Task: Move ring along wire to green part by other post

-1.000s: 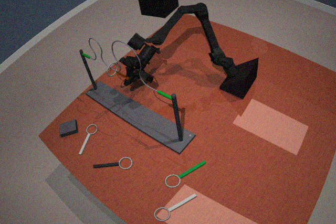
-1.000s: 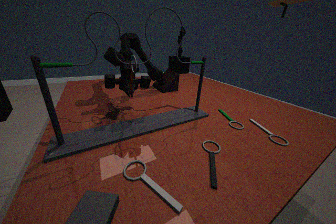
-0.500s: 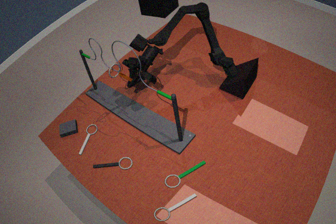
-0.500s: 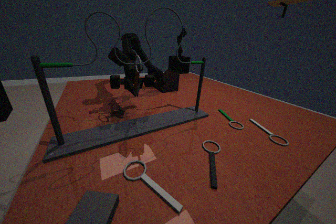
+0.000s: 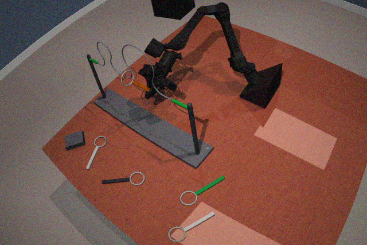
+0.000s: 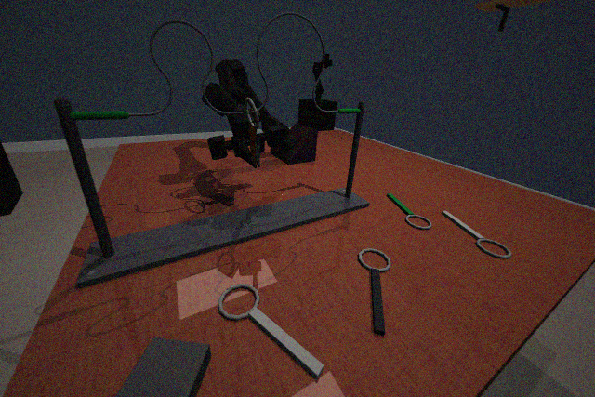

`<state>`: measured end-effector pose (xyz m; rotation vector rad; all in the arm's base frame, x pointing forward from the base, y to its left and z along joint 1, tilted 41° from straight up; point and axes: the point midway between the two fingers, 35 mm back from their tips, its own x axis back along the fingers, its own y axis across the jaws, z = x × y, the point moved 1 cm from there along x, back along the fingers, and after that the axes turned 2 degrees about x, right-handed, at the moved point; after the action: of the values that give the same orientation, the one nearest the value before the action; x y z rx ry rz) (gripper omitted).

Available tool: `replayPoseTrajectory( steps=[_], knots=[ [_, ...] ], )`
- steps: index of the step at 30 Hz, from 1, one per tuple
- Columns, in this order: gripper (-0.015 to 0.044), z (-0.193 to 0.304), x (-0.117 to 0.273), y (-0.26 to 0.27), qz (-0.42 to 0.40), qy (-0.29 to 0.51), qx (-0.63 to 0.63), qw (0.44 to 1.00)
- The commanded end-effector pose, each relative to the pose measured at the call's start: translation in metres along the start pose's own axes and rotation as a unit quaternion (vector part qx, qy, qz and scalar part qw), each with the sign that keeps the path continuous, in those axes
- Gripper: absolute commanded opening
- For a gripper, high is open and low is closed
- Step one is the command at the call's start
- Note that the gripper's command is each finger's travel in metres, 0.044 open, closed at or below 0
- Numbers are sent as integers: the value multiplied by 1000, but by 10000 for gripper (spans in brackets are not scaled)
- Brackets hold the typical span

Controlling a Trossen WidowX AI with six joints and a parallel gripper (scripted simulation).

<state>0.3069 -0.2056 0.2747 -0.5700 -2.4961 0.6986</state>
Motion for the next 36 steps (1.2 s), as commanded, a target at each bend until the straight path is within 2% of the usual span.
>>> replayPoseTrajectory(
  steps=[1, 18, 36],
  knots=[
    [-150, -1, 3, 11, -15, 1, -28, 999],
    [-150, -16, 16, 64, -108, 18, -190, 976],
    [-150, -54, 43, 112, -213, 37, -374, 902]
  ],
)
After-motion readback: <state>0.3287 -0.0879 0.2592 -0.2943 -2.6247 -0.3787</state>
